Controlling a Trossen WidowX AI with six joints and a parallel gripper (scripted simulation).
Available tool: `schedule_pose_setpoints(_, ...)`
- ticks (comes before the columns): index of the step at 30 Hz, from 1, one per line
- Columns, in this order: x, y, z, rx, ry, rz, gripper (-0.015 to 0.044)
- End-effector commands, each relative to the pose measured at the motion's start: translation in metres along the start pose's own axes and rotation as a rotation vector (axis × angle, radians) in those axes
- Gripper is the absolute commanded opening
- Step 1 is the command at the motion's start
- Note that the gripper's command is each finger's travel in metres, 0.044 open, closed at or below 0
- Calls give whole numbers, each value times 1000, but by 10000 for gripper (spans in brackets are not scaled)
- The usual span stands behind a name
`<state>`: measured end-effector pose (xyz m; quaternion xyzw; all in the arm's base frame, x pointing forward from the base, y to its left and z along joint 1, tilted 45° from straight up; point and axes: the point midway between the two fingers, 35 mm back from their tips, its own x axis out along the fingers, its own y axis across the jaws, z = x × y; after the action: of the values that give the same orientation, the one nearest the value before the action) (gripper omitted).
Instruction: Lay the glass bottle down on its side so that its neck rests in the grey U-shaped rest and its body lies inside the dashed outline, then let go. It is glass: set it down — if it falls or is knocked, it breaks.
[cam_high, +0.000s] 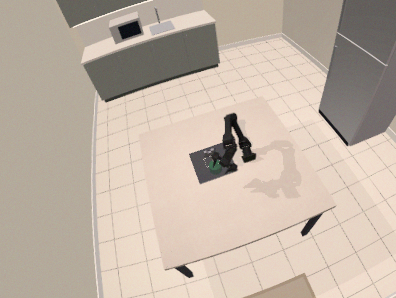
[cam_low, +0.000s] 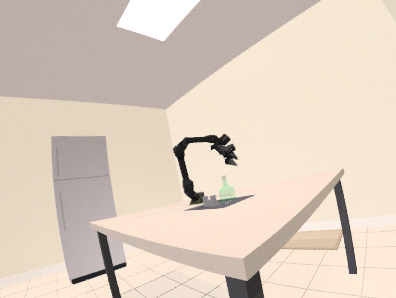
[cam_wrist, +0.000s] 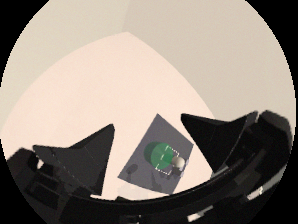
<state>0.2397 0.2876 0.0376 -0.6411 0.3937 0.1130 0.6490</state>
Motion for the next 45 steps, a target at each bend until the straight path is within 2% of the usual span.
schedule_pose_setpoints(1,6,-41,-61,-451,149,81,440)
schedule_pose_setpoints(6,6,-61,-99,-727,223,163,440)
schedule_pose_setpoints(10,13,-61,-102,-737,252,230,440)
schedule_pose_setpoints(17,43,-56,-110,-684,382,567,440)
schedule_pose_setpoints(45,40,-76,-131,-682,388,578,440)
